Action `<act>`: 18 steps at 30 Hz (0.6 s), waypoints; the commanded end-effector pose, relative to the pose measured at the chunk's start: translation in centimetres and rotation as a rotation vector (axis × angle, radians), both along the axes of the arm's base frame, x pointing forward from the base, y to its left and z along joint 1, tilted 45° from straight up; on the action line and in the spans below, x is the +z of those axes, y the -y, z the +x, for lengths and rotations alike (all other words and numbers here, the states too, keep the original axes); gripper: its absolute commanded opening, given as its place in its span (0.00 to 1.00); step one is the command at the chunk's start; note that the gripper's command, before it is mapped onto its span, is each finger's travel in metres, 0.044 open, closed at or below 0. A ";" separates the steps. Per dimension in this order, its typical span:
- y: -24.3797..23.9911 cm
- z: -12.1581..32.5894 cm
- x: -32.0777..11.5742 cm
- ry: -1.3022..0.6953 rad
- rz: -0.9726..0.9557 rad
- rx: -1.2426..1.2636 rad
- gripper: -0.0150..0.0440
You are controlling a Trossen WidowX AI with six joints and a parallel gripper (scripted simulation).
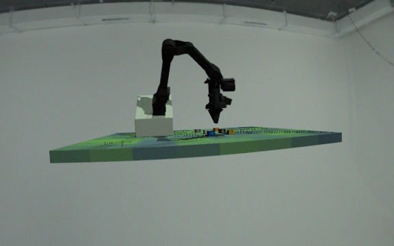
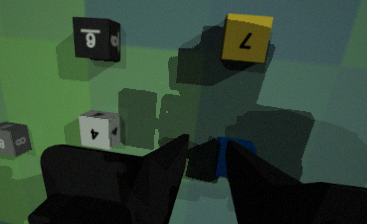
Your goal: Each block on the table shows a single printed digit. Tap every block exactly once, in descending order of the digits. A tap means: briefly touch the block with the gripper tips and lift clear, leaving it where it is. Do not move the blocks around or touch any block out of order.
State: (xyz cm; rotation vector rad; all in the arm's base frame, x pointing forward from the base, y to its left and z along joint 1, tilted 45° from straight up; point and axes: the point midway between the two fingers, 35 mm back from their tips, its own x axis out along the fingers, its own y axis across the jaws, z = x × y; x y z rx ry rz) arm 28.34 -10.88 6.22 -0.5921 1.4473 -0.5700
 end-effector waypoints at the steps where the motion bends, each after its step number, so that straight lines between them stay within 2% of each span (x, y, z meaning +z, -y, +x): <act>1: -6.0 2.4 -3.1 -0.010 0.055 0.029 0.64; 8: -15.5 2.9 -8.3 -0.028 0.083 0.026 0.93; 18: -26.7 -2.6 -16.2 -0.029 0.010 0.002 0.93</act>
